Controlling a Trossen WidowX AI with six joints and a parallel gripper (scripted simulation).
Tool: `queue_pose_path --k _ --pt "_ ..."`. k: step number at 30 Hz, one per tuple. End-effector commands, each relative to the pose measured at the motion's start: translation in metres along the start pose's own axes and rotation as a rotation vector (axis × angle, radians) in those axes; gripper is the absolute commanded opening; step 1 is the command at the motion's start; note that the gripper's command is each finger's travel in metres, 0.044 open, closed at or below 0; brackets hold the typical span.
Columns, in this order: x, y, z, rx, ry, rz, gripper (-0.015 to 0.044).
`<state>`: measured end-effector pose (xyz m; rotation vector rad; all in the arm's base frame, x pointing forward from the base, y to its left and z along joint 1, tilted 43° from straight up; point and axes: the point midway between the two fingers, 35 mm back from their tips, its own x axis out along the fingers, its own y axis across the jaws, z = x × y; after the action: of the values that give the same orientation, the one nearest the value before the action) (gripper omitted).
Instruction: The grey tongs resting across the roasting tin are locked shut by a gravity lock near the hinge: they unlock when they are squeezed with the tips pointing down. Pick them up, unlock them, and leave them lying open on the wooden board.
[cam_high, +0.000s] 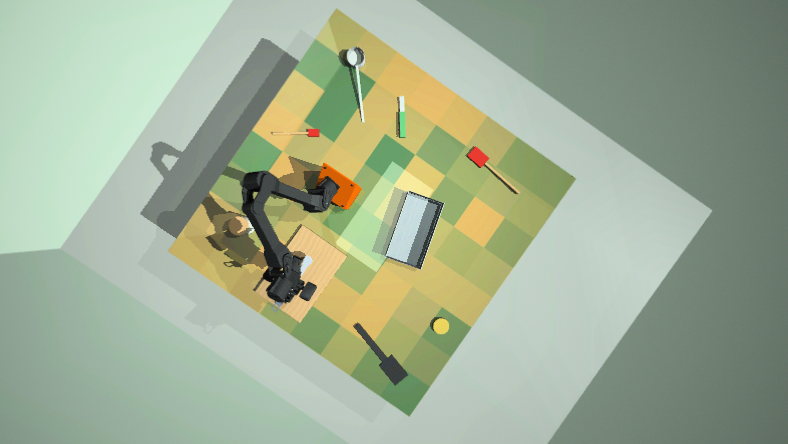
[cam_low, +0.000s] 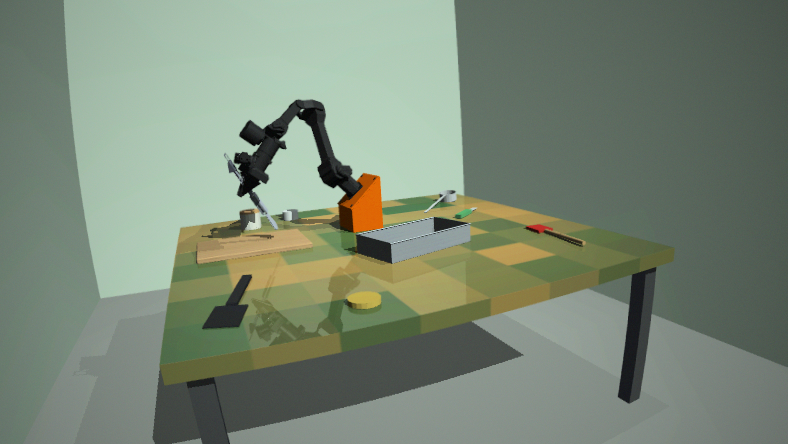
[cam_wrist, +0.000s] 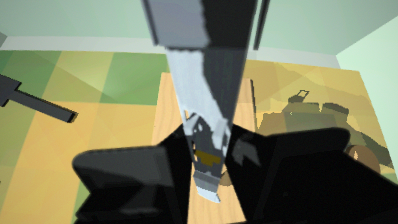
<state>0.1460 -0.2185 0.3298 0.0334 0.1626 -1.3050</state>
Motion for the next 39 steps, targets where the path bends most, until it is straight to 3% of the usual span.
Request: queue_pose_path --k 1,39 --pt "0.003 0.0 0.005 0.009 0.05 0.012 -0.015" --pt "0.002 -0.018 -0.008 0.13 0.652 -0.016 -0.015"
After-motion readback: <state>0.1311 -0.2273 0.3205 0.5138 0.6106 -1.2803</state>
